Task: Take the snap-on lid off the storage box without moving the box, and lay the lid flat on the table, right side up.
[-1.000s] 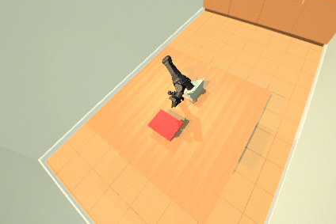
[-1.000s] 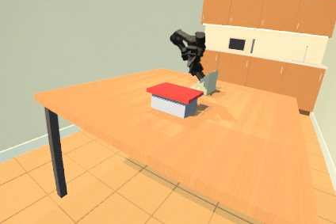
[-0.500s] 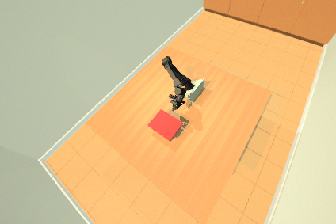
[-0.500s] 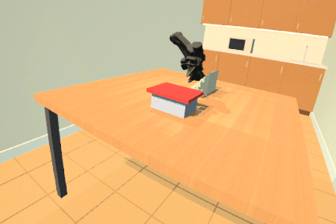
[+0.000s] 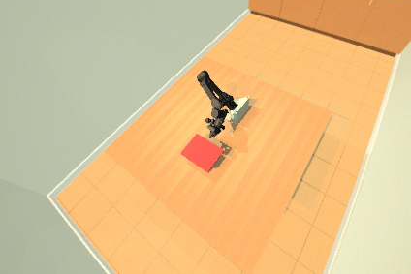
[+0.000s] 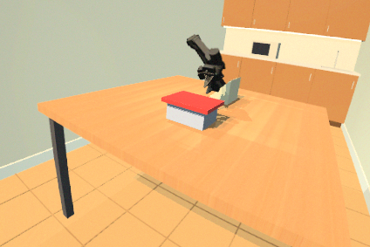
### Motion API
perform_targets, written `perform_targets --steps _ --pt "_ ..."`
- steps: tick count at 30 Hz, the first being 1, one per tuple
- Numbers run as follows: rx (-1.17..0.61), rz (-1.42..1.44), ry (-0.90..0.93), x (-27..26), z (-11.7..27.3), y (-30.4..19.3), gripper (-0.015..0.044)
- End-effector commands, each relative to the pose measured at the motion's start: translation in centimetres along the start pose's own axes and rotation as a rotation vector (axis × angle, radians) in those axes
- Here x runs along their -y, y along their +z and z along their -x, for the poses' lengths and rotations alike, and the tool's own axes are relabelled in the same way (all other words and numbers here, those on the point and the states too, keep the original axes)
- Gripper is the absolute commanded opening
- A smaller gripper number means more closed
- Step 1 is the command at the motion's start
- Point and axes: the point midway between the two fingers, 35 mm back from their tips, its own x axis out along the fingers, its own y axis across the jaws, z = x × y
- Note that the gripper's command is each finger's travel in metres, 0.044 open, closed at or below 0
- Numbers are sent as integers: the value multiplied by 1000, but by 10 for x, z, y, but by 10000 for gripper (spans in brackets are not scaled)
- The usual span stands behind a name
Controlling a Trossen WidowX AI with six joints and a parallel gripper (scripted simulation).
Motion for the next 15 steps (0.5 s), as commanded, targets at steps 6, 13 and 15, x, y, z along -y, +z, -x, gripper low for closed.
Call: perform_targets --steps 6,13,15 --pt "-4 2 -1 -1 -15 -1 235" --pt "-3 2 1 -1 -26 0 235" --pt "-3 2 1 -1 -29 0 235"
